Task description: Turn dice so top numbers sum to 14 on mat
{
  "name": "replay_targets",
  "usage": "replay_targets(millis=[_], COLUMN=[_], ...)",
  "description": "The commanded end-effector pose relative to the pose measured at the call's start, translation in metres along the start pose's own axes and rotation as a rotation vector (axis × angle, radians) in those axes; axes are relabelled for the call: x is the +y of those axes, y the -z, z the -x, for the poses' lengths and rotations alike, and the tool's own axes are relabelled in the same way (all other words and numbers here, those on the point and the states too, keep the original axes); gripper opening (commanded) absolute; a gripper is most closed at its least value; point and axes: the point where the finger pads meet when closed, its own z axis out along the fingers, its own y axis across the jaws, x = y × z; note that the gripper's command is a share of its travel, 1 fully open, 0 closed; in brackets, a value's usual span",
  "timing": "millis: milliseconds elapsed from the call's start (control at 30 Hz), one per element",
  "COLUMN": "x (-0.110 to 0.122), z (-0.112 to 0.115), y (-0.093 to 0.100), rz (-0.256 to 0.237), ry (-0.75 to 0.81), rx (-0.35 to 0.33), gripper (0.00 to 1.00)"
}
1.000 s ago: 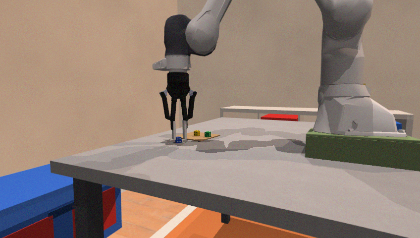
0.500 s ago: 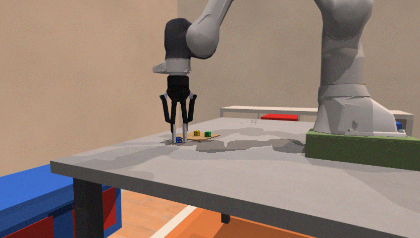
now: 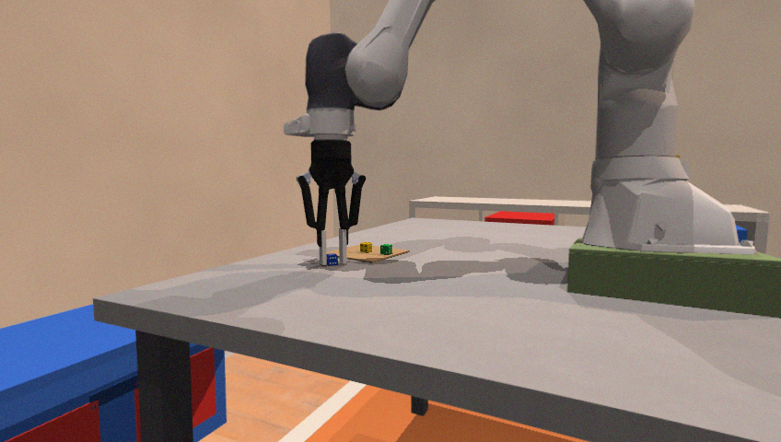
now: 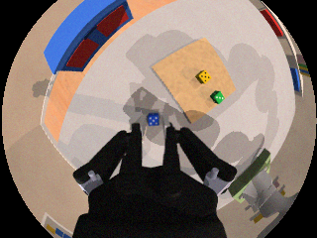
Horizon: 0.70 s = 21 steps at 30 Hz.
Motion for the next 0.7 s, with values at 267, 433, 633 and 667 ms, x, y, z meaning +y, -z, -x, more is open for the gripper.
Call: replay_targets(millis=[267,433,633,667], x=[-0.0012,-0.0012,-0.0012,-0.0012], z=[-0.0011,-0.0011,-0.0011,-0.0011], y=[0.0,0.0,0.0,0.0], rz=[-0.002,-0.002,-0.002,-0.002], ry=[-0.002,-0.002,-0.002,-0.002], rx=[0.003,0.003,0.003,0.003], gripper=[0.21,0.21,0.09,0.09])
